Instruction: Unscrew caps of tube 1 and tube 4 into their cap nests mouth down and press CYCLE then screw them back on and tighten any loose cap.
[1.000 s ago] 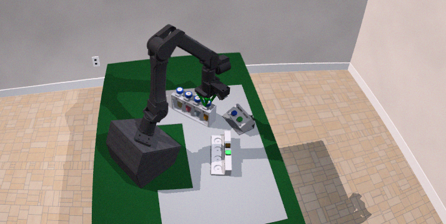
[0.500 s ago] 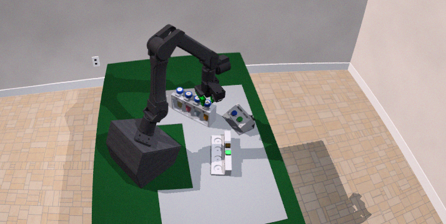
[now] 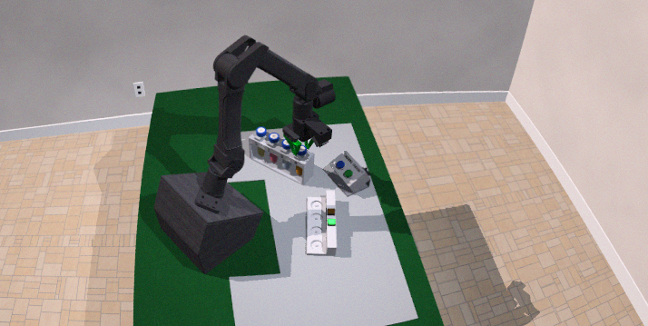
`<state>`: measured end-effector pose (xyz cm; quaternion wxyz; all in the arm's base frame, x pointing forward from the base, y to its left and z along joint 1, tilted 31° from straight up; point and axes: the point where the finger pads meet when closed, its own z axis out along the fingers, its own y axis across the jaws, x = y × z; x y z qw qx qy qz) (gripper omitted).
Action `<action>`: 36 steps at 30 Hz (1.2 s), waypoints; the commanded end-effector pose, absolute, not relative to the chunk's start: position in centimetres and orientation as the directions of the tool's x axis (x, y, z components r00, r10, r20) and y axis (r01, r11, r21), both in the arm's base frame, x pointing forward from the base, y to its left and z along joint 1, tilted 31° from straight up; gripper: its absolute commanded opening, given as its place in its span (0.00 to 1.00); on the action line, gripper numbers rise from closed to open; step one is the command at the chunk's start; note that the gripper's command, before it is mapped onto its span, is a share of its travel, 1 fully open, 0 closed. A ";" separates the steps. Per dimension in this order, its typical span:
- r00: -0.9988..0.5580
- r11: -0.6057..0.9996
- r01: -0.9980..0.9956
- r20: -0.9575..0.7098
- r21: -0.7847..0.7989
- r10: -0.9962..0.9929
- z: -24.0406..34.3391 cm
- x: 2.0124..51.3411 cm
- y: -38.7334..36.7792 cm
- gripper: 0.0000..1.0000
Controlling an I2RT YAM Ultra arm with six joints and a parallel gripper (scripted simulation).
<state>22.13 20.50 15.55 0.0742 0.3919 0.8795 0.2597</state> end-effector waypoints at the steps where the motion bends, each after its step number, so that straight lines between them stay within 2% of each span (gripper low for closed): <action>1: -0.808 0.702 0.482 -0.045 0.525 0.588 15.8 22.2 20.5 0.49; 8: -0.932 0.875 0.128 -0.246 0.466 0.267 15.8 22.2 20.5 0.49; 10: -0.940 0.897 0.035 -0.291 0.440 0.180 15.8 22.2 20.5 0.49; 13: -0.940 0.897 0.035 -0.291 0.440 0.180 15.8 22.2 20.5 0.49; 16: -0.919 0.914 -0.198 -0.391 0.354 -0.047 15.8 22.2 20.5 0.49; 17: -0.919 0.914 -0.198 -0.391 0.354 -0.048 15.8 22.2 20.5 0.49; 19: -0.880 0.897 -0.333 -0.439 0.292 -0.183 15.9 22.2 20.5 0.49; 22: -0.842 0.874 -0.420 -0.466 0.246 -0.273 15.9 22.2 20.5 0.49; 26: -0.712 0.779 -0.615 -0.513 0.123 -0.480 15.9 22.2 20.5 0.49; 30: -0.658 0.736 -0.672 -0.521 0.080 -0.544 15.9 22.2 20.5 0.49; 33: -0.483 0.589 -0.807 -0.526 -0.044 -0.701 15.9 22.2 20.5 0.49; 36: -0.402 0.518 -0.850 -0.519 -0.095 -0.755 15.9 22.2 20.5 0.49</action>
